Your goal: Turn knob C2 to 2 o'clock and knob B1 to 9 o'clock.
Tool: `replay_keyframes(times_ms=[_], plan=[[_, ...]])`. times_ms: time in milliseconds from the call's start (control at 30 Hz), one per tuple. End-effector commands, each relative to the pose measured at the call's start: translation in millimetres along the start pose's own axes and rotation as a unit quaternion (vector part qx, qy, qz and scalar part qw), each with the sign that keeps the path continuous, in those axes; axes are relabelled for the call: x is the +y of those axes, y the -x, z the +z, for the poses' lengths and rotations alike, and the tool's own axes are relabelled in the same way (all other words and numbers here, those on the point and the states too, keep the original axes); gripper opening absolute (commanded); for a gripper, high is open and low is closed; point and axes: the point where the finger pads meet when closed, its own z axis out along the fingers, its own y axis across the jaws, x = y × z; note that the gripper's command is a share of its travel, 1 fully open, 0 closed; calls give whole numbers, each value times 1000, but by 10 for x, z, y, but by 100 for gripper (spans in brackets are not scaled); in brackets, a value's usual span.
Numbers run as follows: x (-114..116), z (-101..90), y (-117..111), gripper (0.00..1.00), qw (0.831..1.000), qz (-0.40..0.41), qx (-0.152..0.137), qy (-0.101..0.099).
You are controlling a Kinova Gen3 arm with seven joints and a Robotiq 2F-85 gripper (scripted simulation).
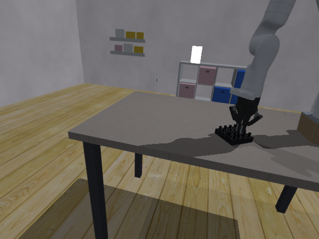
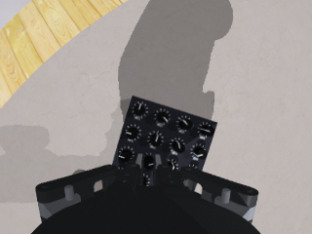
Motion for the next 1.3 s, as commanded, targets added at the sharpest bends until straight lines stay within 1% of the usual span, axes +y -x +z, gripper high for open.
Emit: replay_keyframes(times_ms=[0, 467, 500, 1267], plan=[[-2, 4, 1, 8, 1000, 1, 0, 0], [-2, 4, 1, 8, 1000, 1, 0, 0], [-2, 4, 1, 19, 1000, 1, 0, 0], [-1, -9, 1, 19, 1000, 1, 0, 0]])
